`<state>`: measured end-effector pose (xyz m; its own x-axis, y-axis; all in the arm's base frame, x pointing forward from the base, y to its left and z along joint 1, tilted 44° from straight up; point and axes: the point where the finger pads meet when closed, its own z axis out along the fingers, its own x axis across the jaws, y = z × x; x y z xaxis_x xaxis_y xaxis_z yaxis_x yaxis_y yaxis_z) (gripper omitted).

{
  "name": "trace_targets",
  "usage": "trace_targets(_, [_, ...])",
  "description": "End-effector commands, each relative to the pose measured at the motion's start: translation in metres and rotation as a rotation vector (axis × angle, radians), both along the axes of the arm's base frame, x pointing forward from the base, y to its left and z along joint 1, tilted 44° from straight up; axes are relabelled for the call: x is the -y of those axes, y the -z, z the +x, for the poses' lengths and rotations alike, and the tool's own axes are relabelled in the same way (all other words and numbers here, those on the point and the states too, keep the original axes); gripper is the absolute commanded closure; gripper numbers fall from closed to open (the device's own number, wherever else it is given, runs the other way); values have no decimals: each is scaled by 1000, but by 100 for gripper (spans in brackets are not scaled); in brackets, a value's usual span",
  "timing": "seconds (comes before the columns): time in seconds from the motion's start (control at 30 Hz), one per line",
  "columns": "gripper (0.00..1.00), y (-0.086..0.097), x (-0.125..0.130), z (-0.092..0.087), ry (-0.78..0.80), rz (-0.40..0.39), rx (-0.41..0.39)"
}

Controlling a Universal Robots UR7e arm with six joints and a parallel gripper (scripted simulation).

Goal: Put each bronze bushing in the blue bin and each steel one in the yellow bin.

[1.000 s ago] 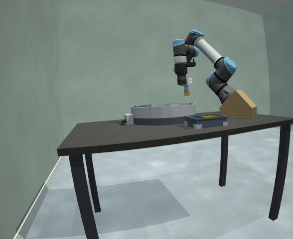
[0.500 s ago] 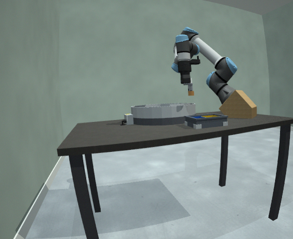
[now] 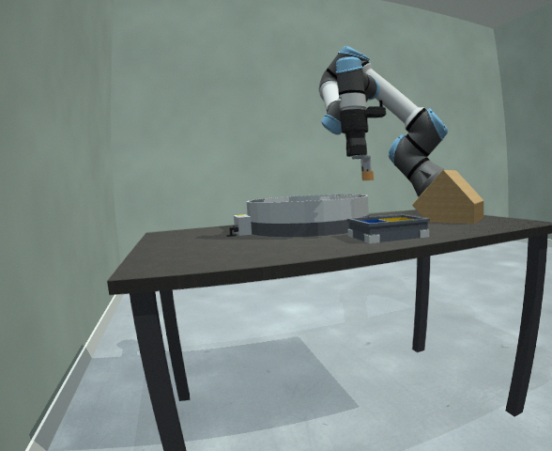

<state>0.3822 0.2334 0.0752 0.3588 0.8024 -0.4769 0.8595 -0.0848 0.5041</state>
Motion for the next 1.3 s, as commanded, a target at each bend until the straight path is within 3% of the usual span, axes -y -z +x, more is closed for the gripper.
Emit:
trace_targets(0.0, [100, 13, -22, 9, 1, 0, 1])
trace_targets(0.13, [100, 30, -48, 19, 1, 0, 0])
trace_targets(0.53, [100, 30, -48, 19, 1, 0, 0])
trace_targets(0.8, [100, 29, -48, 19, 0, 1, 0])
trace_targets(1.27, [100, 62, -21, 36, 0, 1, 0])
